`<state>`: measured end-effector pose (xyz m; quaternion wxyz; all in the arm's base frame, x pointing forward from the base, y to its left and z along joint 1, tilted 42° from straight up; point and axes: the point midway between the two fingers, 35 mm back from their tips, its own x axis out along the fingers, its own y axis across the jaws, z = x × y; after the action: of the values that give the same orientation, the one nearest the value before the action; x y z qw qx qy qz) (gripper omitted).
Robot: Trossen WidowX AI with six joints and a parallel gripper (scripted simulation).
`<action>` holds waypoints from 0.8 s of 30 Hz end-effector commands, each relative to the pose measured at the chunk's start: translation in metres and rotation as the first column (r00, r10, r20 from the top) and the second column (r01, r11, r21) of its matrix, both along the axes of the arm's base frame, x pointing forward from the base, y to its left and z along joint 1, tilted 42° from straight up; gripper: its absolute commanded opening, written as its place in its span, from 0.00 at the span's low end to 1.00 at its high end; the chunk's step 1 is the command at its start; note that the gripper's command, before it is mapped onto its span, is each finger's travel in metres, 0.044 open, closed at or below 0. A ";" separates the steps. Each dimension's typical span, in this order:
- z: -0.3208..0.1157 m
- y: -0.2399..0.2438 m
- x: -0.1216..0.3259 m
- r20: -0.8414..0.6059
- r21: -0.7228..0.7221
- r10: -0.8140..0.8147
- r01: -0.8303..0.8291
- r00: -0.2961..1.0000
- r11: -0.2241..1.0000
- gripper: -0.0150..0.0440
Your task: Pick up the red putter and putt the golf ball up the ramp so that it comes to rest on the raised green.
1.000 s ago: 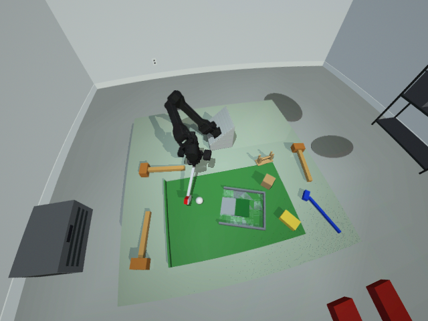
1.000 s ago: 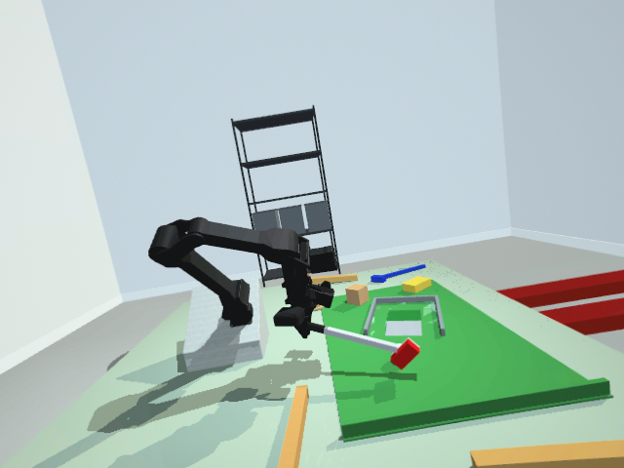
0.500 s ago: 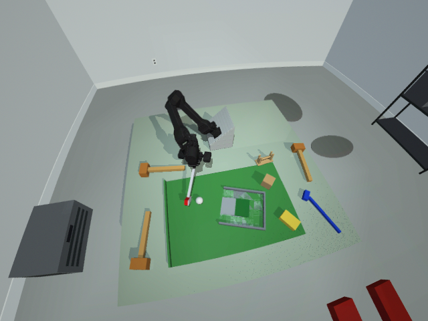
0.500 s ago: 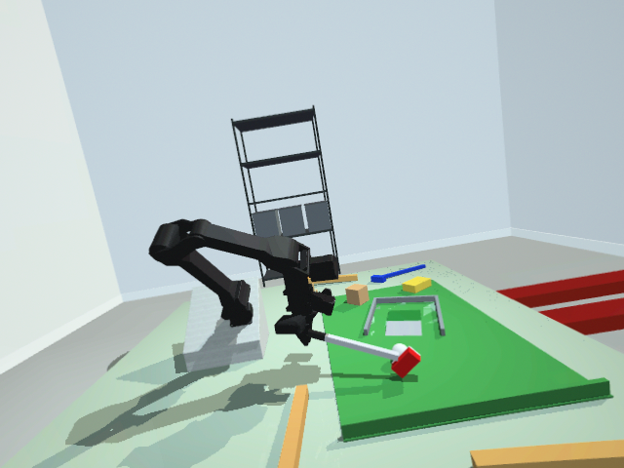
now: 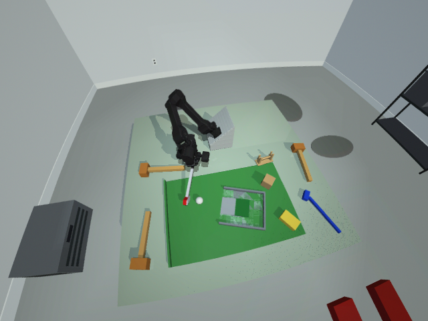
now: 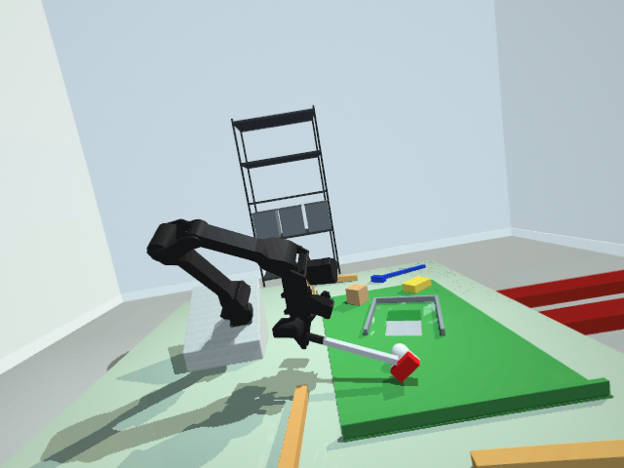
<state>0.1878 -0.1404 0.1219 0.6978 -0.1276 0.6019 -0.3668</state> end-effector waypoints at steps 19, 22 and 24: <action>-0.062 0.069 0.042 0.011 0.014 0.002 -0.002 1.000 1.000 0.25; -0.075 0.084 0.045 0.013 0.005 0.003 -0.004 1.000 1.000 0.25; -0.075 0.084 0.045 0.013 0.005 0.003 -0.004 1.000 1.000 0.25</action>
<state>0.2300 -0.0689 0.0569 0.7003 -0.1268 0.6037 -0.3592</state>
